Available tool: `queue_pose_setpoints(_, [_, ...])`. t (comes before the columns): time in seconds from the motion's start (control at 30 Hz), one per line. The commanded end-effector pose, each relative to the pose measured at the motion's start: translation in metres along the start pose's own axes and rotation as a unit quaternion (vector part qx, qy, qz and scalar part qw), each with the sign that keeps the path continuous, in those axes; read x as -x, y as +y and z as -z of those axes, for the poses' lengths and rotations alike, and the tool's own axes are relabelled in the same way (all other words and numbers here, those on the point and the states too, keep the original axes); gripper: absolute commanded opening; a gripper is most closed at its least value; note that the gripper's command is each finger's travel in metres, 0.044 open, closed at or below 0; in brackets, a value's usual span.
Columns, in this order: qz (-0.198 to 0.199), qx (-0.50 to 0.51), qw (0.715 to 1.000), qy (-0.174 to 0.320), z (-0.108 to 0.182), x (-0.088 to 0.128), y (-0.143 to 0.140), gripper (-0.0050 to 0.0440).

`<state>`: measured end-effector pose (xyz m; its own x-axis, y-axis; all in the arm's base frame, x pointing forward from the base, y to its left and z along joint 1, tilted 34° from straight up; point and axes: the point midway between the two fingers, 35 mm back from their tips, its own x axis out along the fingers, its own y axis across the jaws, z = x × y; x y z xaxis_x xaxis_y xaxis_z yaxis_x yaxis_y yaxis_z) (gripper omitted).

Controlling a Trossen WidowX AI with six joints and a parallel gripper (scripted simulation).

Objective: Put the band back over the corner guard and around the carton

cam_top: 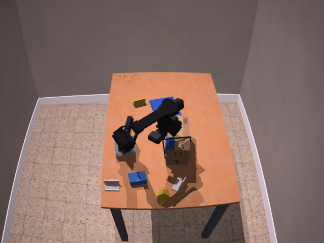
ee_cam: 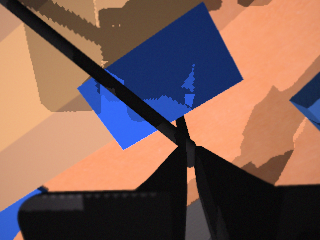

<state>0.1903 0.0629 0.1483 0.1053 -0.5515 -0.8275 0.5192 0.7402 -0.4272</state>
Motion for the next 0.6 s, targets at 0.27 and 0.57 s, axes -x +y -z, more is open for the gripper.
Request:
queue_pose_setpoints(0.27, [0.003, 0.002, 1.000, 0.003, -0.0007, -0.0007, -0.0101, 0.0000])
queue_pose_setpoints(0.57, [0.003, 0.002, 1.000, 0.003, -0.0066, -0.0003, -0.0062, 0.0000])
